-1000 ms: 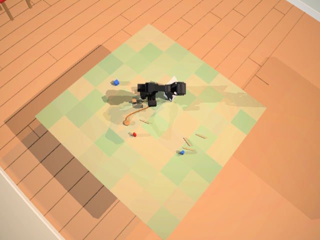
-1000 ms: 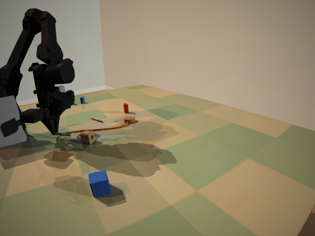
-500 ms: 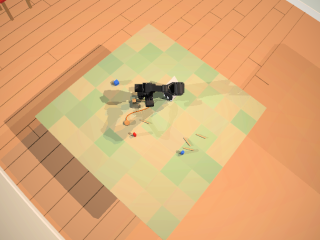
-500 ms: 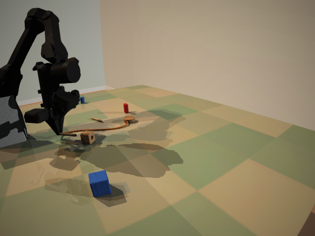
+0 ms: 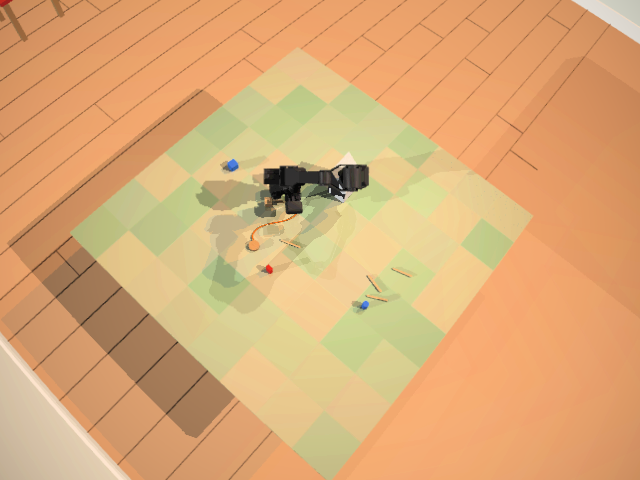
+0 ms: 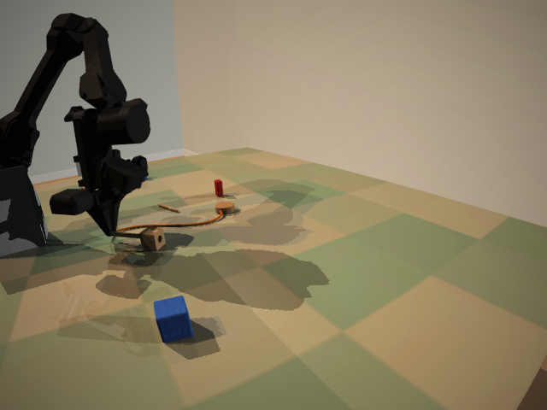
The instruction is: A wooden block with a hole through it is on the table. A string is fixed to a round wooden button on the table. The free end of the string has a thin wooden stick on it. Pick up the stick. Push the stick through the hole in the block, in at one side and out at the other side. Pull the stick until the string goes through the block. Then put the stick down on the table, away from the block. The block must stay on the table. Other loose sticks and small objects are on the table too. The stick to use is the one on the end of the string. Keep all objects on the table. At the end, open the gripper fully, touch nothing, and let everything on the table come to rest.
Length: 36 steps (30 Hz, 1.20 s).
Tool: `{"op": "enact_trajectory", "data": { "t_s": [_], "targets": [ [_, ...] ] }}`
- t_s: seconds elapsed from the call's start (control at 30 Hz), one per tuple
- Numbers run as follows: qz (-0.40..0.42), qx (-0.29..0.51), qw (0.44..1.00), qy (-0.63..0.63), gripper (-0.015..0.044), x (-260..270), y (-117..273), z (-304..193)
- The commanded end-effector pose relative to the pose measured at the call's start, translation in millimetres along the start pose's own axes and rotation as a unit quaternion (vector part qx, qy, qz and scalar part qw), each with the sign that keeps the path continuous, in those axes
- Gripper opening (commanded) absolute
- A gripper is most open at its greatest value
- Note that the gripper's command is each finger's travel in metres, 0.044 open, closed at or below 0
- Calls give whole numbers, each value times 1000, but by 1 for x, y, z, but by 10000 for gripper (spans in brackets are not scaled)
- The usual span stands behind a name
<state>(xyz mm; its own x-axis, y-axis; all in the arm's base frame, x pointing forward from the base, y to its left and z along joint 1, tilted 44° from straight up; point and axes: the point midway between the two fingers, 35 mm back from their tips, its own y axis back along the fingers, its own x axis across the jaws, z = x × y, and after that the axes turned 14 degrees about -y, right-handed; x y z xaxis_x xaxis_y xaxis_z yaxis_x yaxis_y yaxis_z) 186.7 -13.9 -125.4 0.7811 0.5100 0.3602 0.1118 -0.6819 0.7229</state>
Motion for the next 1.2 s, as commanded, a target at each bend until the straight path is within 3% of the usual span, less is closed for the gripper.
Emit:
{"op": "enact_trajectory", "data": {
  "t_s": [0.0,1.17],
  "targets": [
    [0,3,1000,-3,0,1,-1,6],
    [0,2,1000,-2,0,9,-2,39]
  ]
}}
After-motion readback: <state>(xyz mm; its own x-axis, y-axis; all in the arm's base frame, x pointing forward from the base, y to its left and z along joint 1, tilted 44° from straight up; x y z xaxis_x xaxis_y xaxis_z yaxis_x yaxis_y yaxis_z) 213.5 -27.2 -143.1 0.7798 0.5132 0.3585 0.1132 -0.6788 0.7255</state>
